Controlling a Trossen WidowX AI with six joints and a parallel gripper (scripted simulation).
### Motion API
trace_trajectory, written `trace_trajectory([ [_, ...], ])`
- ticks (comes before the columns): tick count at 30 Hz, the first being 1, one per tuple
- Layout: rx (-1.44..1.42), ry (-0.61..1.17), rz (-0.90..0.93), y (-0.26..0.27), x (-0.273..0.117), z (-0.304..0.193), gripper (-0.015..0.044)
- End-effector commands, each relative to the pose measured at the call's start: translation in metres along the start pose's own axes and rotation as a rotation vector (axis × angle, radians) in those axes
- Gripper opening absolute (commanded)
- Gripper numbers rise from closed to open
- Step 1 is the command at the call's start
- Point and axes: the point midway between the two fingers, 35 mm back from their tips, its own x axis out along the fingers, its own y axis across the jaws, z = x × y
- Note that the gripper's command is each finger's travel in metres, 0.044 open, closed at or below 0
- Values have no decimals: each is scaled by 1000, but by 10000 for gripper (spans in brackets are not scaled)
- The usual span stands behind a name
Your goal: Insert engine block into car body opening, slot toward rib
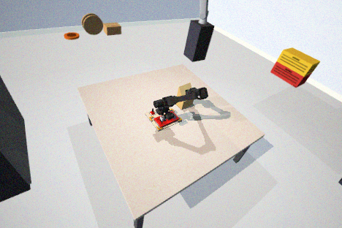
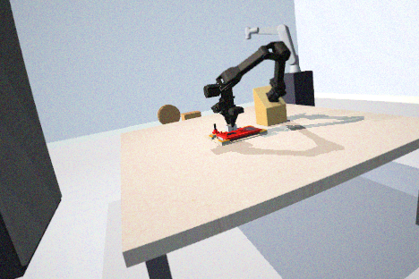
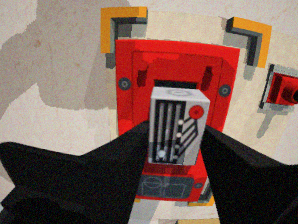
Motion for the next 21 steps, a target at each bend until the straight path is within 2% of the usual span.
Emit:
trace_trajectory([
  [1,5,0,3,0,1,0,159],
  [21,7,0,4,0,5,0,159],
])
